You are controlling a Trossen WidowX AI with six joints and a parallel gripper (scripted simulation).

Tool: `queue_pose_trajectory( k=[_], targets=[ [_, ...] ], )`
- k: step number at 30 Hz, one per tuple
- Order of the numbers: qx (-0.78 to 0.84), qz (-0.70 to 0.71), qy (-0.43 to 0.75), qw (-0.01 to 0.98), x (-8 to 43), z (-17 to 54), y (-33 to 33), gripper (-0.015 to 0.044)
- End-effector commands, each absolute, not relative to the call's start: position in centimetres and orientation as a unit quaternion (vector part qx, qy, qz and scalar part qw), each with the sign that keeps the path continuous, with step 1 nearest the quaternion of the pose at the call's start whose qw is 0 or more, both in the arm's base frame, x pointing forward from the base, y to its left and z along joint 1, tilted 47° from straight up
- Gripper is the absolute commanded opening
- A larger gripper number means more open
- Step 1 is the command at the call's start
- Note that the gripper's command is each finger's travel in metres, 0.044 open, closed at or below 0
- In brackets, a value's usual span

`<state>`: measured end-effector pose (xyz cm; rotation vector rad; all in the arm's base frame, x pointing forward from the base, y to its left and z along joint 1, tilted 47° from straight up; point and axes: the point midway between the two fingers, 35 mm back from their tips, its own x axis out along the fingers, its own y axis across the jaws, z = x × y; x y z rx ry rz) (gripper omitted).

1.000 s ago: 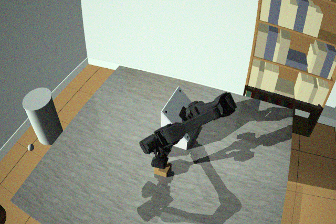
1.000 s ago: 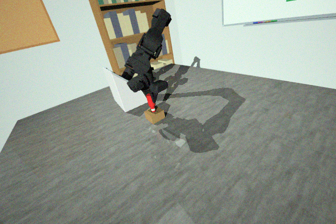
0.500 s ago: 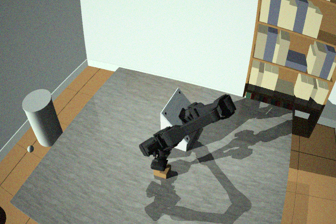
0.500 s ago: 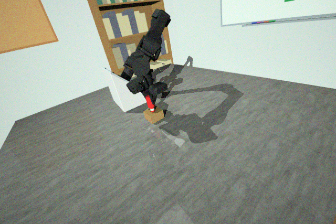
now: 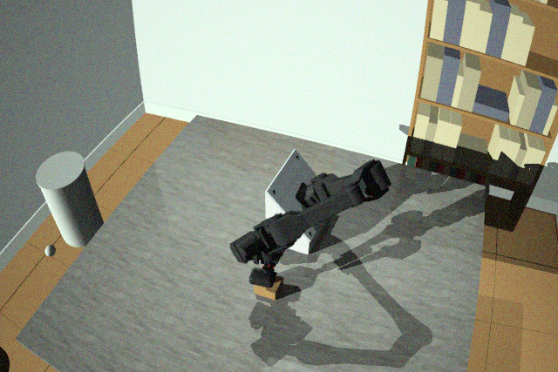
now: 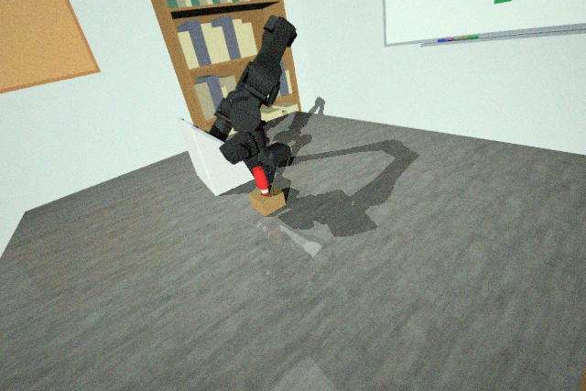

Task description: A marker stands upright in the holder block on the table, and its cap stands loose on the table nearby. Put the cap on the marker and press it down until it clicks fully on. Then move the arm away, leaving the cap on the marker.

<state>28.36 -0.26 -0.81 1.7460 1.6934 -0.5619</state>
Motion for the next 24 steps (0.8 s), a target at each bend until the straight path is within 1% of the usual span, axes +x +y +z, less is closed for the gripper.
queue_pose_trajectory(
  k=[1, 3, 6, 11, 19, 21, 24],
  targets=[
    [0.663, -0.214, 0.643, 0.317, 28.4, -0.8, -0.3, 0.0394],
    [0.663, -0.214, 0.643, 0.317, 28.4, -0.8, -0.3, 0.044],
    [0.663, -0.214, 0.643, 0.318, 28.4, -0.6, -0.5, 0.044],
    [0.663, -0.215, 0.643, 0.318, 27.8, 4.1, -5.5, 0.044],
    [0.663, -0.215, 0.643, 0.318, 27.7, 4.3, -5.7, 0.044],
    [0.653, -0.195, 0.65, 0.338, 27.7, 4.3, -5.7, 0.0387],
    [0.601, -0.105, 0.67, 0.423, 27.8, 4.1, -5.6, 0.0309]
  ],
)
